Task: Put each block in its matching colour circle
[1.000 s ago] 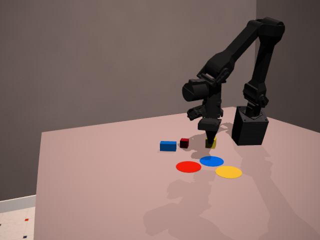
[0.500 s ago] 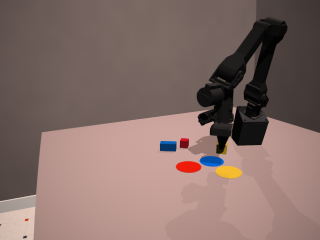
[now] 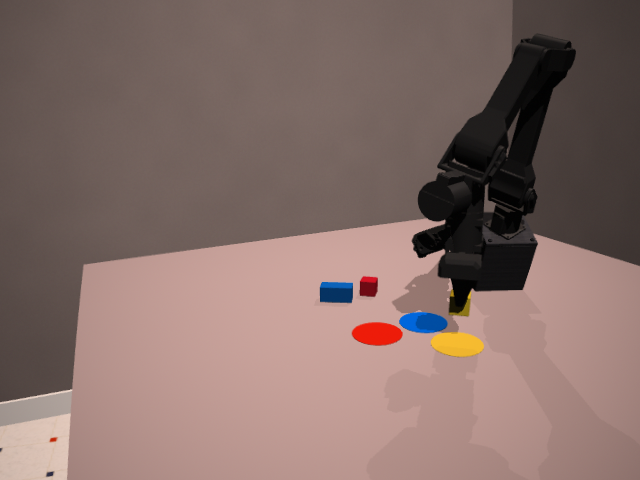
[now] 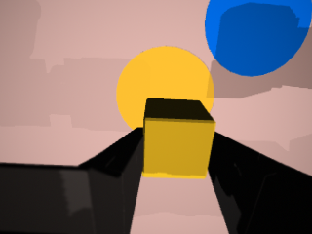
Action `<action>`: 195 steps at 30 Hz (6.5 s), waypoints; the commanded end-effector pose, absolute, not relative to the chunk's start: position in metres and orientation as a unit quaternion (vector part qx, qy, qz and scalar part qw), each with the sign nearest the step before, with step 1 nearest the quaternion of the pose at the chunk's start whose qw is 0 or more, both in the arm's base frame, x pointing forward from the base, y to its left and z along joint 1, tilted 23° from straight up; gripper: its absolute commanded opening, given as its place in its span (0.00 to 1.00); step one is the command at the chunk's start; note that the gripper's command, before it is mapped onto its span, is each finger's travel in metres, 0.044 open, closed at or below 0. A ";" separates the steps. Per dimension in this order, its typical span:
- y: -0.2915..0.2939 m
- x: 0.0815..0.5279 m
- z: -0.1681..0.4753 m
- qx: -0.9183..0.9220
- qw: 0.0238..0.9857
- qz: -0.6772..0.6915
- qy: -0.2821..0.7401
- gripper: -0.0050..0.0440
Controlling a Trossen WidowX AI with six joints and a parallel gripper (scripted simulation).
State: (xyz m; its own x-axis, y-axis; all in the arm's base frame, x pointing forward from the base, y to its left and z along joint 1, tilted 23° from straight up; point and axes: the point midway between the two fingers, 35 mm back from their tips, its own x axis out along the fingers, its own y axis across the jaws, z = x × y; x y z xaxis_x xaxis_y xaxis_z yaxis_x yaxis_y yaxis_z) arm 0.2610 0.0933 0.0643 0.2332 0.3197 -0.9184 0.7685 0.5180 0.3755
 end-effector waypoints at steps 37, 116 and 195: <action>0.108 0.271 0.027 0.461 0.639 -0.176 0.590 0.32; 0.079 0.253 0.119 0.464 0.647 -0.166 0.582 0.50; -0.150 0.247 -0.068 0.443 0.649 -0.159 0.597 0.64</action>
